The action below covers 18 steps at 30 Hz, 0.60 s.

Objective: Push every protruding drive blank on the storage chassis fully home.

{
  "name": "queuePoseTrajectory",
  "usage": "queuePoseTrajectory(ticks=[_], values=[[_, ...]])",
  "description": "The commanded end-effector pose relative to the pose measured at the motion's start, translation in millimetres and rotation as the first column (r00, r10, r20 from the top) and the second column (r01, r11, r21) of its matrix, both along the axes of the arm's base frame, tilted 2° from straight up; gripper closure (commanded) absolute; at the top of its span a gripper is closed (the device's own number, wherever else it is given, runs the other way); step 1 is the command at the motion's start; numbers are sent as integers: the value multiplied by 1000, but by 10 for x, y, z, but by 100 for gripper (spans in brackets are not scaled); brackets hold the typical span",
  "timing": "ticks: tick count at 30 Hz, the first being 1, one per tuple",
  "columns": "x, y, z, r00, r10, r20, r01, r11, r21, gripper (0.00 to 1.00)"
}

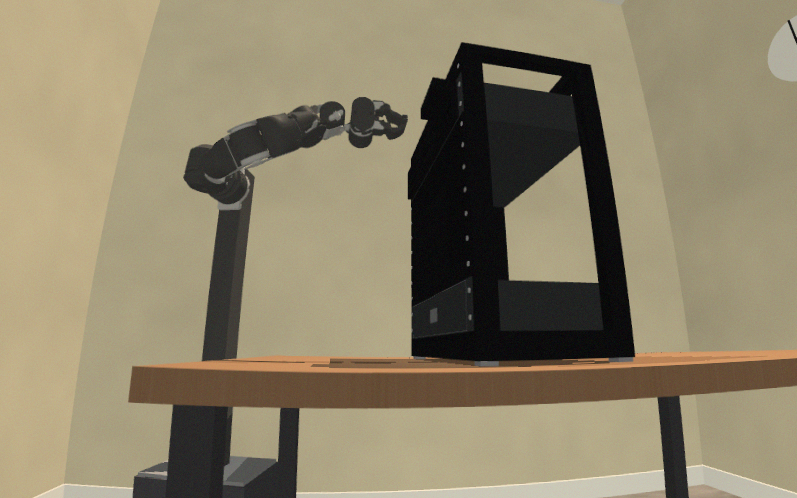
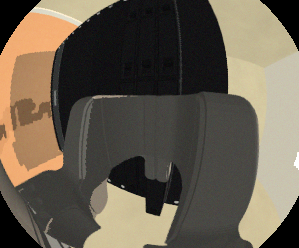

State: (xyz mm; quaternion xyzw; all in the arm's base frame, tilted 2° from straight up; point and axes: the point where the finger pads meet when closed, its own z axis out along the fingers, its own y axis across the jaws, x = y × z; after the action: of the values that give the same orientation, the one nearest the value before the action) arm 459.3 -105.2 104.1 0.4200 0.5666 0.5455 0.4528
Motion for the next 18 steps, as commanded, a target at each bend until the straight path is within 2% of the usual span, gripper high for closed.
queuePoseTrajectory(ticks=[1,5,9,12,18], values=[[17,-3,-24,1000,-8,-18,8,1000,14,100],[-243,-64,-22,1000,-8,-19,8,1000,14,100],[-419,-106,-21,1000,-8,-19,8,1000,14,100],[-476,-119,-21,1000,-8,-20,8,1000,15,100],[-485,-124,-21,1000,-9,-20,9,1000,15,100]])
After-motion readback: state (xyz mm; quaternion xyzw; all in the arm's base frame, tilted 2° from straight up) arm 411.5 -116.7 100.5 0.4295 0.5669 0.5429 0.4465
